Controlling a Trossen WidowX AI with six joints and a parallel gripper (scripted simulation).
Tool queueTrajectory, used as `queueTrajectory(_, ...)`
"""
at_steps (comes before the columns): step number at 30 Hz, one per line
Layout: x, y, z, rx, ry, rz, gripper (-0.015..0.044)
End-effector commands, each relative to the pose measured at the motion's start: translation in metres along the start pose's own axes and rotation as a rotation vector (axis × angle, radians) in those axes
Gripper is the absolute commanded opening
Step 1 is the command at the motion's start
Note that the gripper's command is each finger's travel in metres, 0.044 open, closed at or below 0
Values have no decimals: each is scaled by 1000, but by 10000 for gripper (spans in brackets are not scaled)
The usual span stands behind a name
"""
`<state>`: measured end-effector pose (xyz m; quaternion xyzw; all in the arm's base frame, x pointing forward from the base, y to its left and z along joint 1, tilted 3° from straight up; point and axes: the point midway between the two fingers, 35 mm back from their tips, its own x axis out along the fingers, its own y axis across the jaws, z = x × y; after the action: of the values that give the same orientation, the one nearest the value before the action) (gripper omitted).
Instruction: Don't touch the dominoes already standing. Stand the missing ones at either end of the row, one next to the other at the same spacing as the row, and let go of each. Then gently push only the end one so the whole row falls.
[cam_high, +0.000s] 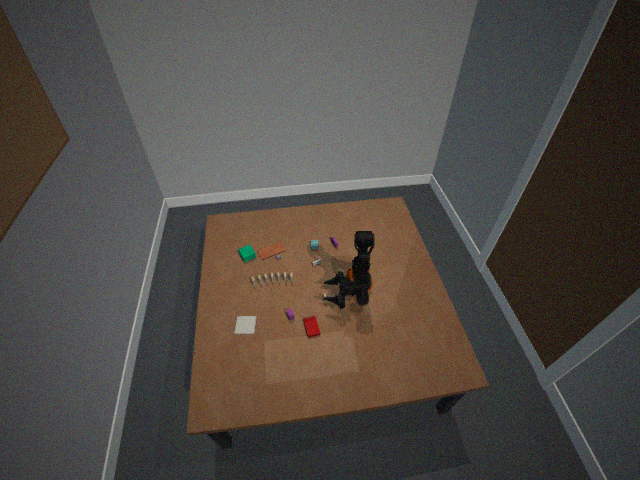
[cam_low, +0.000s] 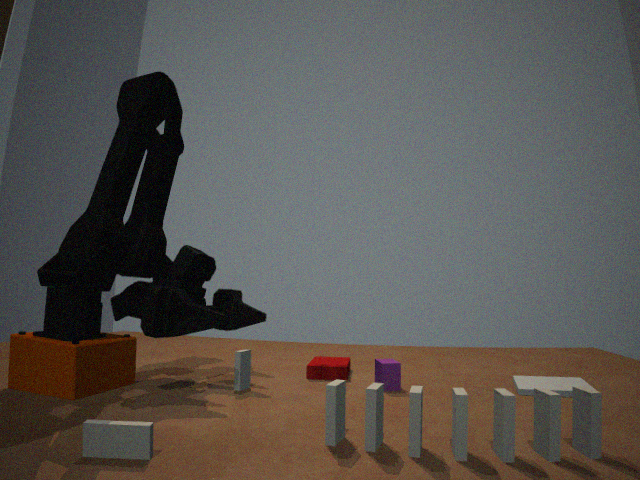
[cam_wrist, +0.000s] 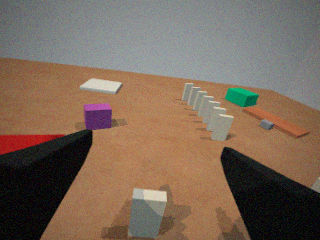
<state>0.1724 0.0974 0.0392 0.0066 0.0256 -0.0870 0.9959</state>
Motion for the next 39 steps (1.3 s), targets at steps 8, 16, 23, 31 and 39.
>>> queueTrajectory(8, 31, 15, -22, -187, 518, -149, 440)
queueTrajectory(16, 39, 8, 4, -158, 1167, -127, 440)
queueTrajectory(23, 32, 4, 29, -70, 1356, -59, 440)
queueTrajectory(31, 25, 2, 50, 6, 1458, -1, 440)
queueTrajectory(39, 25, 2, 50, 6, 1458, -1, 440)
